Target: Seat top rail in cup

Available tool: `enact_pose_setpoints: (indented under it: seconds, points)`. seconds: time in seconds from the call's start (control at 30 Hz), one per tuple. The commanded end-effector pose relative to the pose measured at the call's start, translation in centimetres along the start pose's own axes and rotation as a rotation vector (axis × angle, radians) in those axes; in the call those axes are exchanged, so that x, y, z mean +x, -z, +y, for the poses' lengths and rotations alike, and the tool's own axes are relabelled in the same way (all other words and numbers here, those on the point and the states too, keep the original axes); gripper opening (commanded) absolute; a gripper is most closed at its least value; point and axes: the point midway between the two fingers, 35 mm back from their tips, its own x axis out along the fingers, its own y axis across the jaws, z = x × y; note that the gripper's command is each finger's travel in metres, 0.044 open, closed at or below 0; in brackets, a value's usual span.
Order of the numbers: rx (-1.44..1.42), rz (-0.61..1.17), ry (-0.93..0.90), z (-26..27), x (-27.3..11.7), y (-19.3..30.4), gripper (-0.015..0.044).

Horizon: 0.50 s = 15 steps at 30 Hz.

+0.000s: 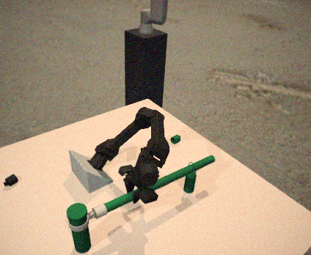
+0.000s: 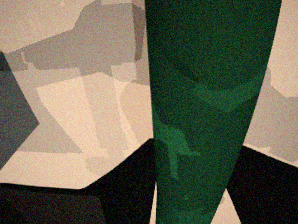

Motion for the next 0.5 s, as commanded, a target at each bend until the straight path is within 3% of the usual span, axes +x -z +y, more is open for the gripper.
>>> enact_pose_setpoints:
  seconds: [0.0,0.47]
  points:
    - [0.002,0.013,0.004,0.01,-0.36,0.25,0.0000]
    - [0.000,0.009,0.001,-0.01,-0.28,0.17,0.0000]
